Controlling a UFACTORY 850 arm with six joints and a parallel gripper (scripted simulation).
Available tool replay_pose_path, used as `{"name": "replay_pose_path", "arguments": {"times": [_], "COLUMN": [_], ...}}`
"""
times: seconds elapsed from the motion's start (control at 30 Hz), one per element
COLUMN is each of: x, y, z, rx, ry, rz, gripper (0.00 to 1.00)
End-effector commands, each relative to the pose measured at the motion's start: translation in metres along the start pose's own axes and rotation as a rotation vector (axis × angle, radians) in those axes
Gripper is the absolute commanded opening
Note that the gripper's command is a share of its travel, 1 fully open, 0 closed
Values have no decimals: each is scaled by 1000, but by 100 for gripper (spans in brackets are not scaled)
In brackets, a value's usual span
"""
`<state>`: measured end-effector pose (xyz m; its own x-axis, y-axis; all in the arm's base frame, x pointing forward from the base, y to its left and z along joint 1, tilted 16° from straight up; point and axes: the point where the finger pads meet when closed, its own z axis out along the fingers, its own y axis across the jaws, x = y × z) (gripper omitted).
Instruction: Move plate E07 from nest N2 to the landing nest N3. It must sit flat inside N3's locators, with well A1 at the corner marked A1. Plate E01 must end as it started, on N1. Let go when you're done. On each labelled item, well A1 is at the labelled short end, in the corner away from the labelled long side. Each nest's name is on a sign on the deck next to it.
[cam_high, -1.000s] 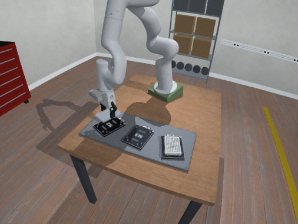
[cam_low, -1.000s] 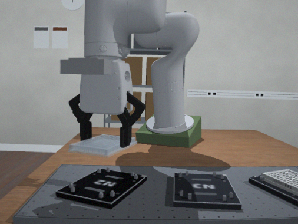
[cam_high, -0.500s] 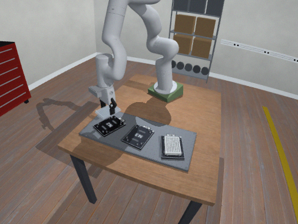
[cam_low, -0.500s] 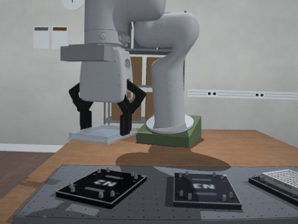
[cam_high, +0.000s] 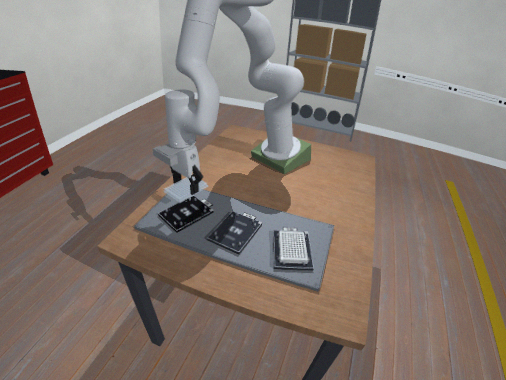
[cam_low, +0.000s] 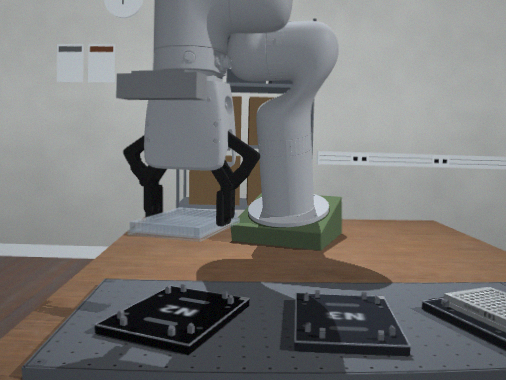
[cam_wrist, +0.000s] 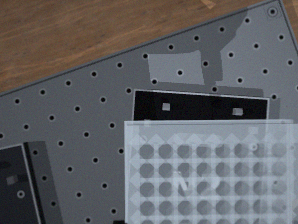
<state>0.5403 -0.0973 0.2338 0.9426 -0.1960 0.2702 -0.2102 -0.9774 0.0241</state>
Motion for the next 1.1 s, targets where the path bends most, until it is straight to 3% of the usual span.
{"name": "replay_pose_path", "arguments": {"times": [0.0, 0.13, 1.07], "x": [-4, -8, -42], "y": [-18, -32, -158], "z": [-1, -1, -1], "rx": [1, 1, 1], "ry": [2, 2, 2], "rz": [-122, -206, -206], "gripper": [0, 0, 0]}}
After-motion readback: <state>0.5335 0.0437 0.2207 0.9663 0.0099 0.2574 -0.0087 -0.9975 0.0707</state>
